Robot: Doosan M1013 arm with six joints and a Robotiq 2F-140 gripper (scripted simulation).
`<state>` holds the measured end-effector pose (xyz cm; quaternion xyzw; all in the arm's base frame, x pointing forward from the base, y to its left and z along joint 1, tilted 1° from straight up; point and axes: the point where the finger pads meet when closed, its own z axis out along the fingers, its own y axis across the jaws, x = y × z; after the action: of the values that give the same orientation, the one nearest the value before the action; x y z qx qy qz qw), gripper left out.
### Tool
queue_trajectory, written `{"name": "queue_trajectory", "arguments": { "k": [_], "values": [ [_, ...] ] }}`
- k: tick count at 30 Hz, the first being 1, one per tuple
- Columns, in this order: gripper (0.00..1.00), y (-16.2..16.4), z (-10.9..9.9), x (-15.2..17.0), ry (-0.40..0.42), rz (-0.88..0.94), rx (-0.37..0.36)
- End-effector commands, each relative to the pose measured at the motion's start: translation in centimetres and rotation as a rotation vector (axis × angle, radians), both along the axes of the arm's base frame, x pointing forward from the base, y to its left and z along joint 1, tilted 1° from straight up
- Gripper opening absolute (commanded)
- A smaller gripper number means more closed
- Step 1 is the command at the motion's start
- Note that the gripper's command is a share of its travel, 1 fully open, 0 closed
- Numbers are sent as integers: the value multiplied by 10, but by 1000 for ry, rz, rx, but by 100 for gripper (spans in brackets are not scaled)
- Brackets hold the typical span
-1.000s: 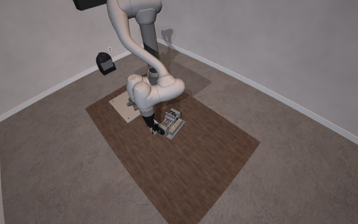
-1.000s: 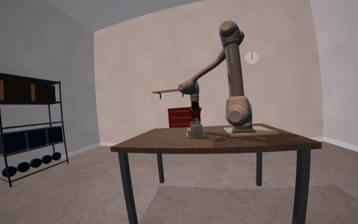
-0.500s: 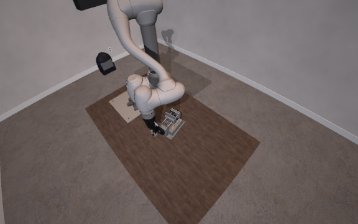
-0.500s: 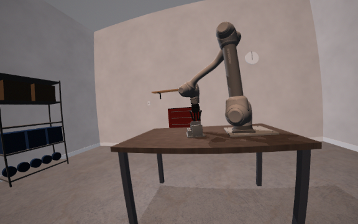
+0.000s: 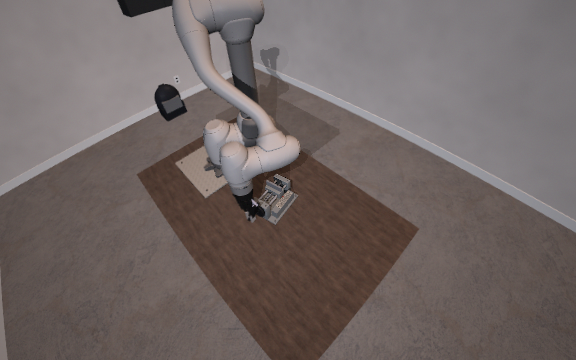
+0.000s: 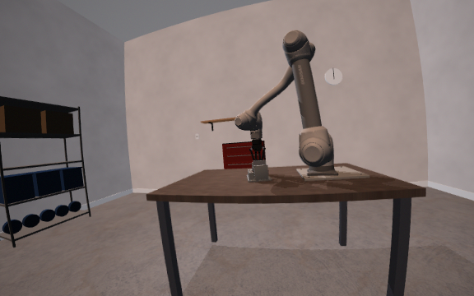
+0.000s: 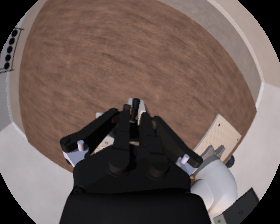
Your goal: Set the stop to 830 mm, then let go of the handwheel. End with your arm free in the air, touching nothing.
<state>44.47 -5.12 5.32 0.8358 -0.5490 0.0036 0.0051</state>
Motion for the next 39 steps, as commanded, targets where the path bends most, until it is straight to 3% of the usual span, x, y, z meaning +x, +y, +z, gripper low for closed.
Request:
{"name": "queue_trajectory", "arguments": {
  "k": [1, 10, 18, 39],
  "values": [
    [4, 2, -2, 4, -1, -1, 1],
    [4, 8, -1, 18, -1, -1, 1],
    [4, 15, 12, 34, -1, -1, 1],
    [4, 14, 45, 30, -1, -1, 1]
  ]
}}
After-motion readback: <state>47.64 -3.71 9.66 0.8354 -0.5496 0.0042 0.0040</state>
